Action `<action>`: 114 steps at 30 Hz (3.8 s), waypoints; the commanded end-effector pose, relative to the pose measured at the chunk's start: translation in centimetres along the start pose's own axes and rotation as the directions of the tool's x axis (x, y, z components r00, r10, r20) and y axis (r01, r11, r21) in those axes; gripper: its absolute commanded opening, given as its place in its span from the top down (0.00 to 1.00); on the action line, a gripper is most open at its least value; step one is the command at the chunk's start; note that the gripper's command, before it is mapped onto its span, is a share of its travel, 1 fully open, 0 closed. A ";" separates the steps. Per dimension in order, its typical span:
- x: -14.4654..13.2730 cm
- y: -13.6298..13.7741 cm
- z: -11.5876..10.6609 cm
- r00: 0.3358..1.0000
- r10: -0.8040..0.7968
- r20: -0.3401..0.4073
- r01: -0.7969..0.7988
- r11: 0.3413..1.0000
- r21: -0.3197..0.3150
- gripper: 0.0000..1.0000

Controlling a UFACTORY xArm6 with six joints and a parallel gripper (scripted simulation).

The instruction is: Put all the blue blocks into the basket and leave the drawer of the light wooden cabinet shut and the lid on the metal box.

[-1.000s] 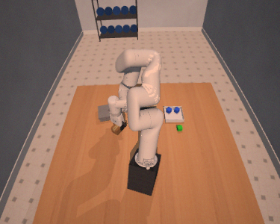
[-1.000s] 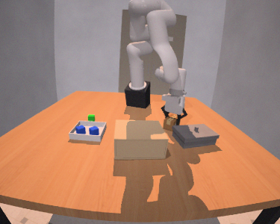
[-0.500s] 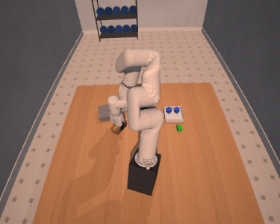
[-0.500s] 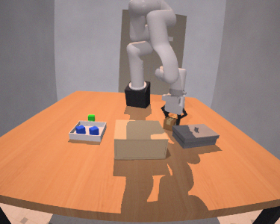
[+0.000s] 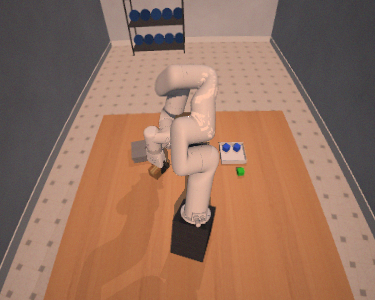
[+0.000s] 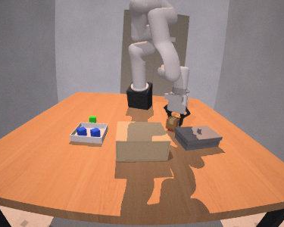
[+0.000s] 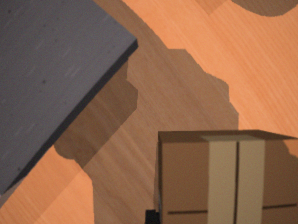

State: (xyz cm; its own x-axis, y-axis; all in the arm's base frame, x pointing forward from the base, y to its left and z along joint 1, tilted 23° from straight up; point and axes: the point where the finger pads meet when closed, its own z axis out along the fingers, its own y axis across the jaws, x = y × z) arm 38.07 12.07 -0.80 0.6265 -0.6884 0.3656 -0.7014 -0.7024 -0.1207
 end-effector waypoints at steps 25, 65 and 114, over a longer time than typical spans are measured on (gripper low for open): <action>0.0 -0.1 -9.8 1.000 0.000 0.000 0.000 1.000 0.000 0.38; 0.6 0.8 -14.3 0.998 -0.058 0.000 0.058 0.998 0.000 0.38; 12.1 21.3 -14.2 0.188 -0.982 0.003 0.982 0.188 -0.004 0.38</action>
State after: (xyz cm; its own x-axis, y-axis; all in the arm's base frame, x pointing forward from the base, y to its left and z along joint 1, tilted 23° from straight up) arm 27.05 -5.20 13.41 0.9101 0.3594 0.2063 0.2586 -0.8816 0.3948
